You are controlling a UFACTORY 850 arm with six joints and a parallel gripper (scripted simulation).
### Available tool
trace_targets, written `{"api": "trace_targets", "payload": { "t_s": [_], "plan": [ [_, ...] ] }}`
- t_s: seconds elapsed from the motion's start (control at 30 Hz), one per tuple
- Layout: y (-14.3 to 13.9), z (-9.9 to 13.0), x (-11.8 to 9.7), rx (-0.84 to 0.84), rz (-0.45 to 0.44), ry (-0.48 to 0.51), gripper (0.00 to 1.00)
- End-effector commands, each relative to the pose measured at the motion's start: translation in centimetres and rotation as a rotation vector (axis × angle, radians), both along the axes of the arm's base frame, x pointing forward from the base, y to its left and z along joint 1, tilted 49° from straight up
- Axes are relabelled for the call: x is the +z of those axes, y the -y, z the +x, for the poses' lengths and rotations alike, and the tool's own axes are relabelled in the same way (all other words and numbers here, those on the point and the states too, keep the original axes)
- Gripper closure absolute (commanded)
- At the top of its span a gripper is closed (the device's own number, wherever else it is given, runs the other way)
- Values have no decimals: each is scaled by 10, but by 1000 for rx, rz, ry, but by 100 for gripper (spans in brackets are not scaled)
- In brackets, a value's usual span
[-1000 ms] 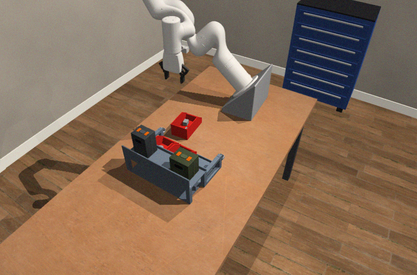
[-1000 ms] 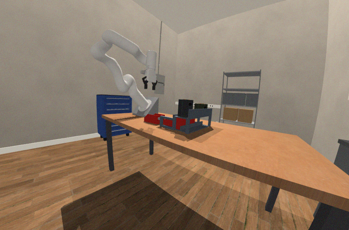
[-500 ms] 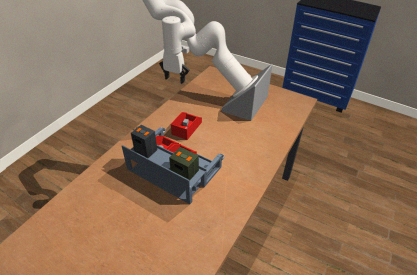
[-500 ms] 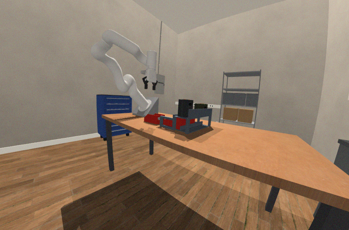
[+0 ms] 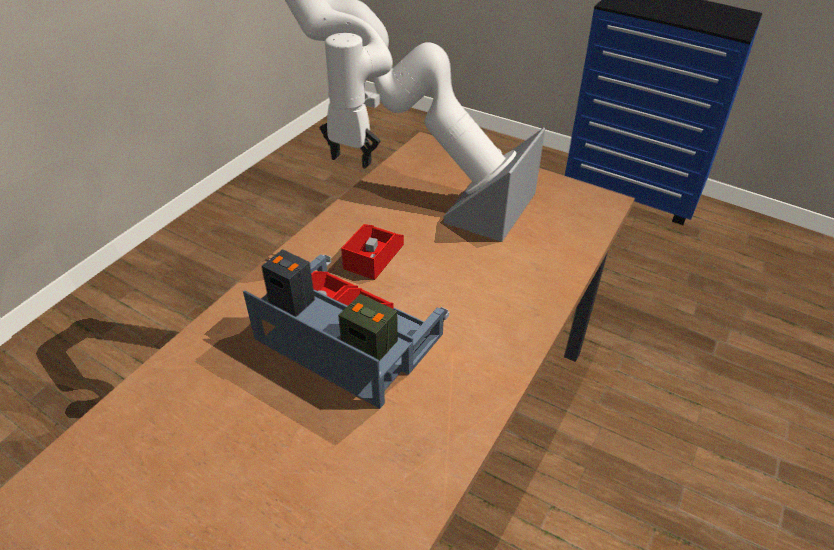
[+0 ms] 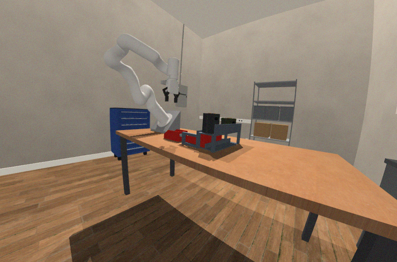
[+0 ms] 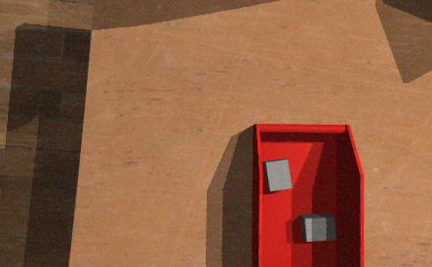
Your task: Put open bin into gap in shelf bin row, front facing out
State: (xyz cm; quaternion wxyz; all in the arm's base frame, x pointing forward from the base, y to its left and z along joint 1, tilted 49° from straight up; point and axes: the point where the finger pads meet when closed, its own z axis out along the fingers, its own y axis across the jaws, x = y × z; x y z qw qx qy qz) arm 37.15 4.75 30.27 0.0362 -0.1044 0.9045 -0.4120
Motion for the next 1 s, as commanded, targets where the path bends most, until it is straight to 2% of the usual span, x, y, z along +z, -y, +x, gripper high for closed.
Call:
{"api": "trace_targets", "payload": {
  "t_s": [0.0,0.97],
  "plan": [
    [-3,1,-2,0,1,1,0],
    [-4,1,-4,0,1,1,0]
  ]
}}
